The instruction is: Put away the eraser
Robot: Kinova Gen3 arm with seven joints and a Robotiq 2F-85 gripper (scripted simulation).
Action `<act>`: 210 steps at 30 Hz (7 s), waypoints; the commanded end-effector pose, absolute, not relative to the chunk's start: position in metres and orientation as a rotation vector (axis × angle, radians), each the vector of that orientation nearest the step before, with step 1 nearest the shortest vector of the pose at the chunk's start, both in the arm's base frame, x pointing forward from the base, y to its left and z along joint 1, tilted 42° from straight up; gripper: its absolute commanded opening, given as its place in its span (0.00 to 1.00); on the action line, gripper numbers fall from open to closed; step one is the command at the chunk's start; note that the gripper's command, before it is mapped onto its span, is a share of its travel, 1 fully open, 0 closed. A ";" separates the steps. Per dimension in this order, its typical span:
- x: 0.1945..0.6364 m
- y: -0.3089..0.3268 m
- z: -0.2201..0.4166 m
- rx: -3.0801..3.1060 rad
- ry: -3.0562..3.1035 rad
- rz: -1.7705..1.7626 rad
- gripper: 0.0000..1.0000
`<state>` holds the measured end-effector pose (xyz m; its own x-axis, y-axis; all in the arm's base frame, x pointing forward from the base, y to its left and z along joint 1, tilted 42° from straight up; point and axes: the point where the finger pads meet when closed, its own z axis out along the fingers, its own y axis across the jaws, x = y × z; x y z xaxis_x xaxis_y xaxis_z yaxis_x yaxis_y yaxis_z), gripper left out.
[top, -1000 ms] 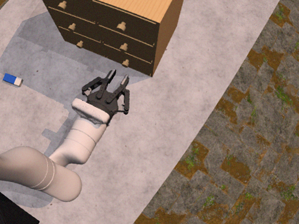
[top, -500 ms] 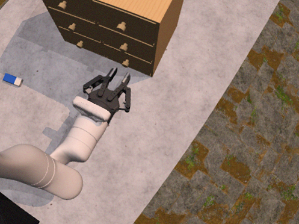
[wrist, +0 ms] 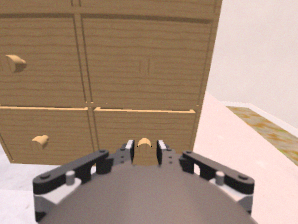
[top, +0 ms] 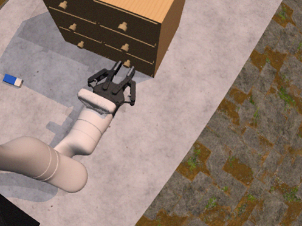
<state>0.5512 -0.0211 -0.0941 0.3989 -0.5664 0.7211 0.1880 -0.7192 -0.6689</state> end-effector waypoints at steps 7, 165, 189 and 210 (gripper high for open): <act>0.561 -0.019 -0.093 -1.962 0.329 -1.374 0.33; 0.489 -0.029 -0.099 -1.963 0.312 -1.373 0.17; 0.458 -0.035 -0.100 -1.962 0.316 -1.373 0.33; 0.413 -0.085 -0.060 -1.956 0.328 -1.368 0.33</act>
